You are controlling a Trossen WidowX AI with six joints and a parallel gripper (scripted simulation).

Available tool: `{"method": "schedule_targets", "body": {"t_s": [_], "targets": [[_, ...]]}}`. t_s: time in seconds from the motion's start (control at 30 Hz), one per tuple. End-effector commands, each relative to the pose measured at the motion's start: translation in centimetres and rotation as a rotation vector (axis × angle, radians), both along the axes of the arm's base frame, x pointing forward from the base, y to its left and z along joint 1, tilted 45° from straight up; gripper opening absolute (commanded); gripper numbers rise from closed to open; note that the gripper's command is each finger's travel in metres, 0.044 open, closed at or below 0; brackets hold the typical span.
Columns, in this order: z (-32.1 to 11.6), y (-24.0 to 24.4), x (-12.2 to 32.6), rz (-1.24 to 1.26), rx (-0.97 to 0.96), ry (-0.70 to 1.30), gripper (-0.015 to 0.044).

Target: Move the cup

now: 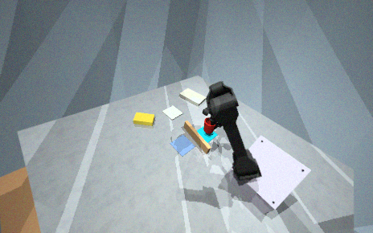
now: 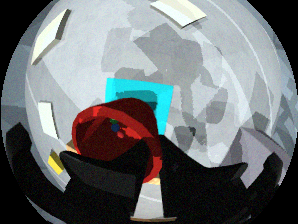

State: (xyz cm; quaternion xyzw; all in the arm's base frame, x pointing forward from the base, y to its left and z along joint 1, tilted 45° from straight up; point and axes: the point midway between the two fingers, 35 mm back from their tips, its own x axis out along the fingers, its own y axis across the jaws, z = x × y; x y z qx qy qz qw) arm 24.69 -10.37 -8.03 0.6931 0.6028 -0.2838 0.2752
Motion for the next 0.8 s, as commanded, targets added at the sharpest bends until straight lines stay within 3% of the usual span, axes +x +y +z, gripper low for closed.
{"method": "schedule_targets", "body": {"t_s": [0.0, 0.77], "targets": [[-0.4, 0.6, -0.1, -0.006, 0.009, 0.004, 0.0], [-1.7, 1.8, 0.1, 0.001, 0.003, 0.001, 0.0]]}}
